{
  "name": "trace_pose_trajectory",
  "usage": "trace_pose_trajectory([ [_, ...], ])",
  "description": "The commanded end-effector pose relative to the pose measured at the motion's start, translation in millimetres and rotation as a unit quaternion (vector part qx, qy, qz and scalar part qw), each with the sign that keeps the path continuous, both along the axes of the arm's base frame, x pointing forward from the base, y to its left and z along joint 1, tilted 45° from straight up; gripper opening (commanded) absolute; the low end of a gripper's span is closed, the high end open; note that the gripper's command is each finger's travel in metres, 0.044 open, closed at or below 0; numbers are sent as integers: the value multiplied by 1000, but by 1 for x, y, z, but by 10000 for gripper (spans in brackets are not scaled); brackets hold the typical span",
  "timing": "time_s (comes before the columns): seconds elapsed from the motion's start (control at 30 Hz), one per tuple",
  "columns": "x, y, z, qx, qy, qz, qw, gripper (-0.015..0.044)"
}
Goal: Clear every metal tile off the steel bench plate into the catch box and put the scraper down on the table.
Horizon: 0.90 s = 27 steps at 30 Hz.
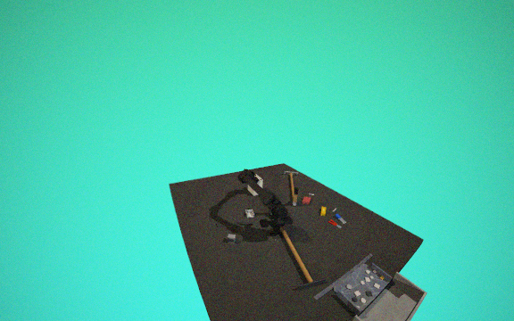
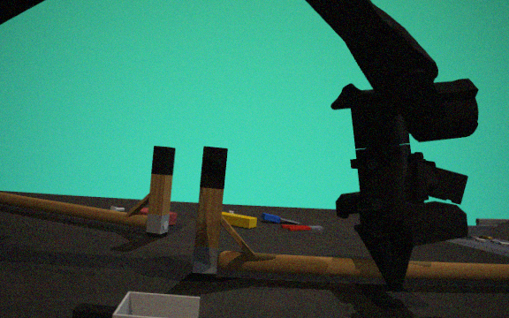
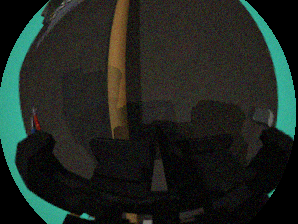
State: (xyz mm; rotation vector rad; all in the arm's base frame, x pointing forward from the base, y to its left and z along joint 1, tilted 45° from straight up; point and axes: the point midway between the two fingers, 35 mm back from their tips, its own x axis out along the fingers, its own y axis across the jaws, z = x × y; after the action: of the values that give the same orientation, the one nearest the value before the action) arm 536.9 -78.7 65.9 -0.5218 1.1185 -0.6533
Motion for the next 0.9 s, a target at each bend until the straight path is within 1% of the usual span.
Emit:
trace_pose_trajectory([
  [0.0, 3, 4, -4, 0, -1, -1, 1000, 0],
  [0.87, 9, 22, -21, 1, -1, -1, 1000, 0],
])
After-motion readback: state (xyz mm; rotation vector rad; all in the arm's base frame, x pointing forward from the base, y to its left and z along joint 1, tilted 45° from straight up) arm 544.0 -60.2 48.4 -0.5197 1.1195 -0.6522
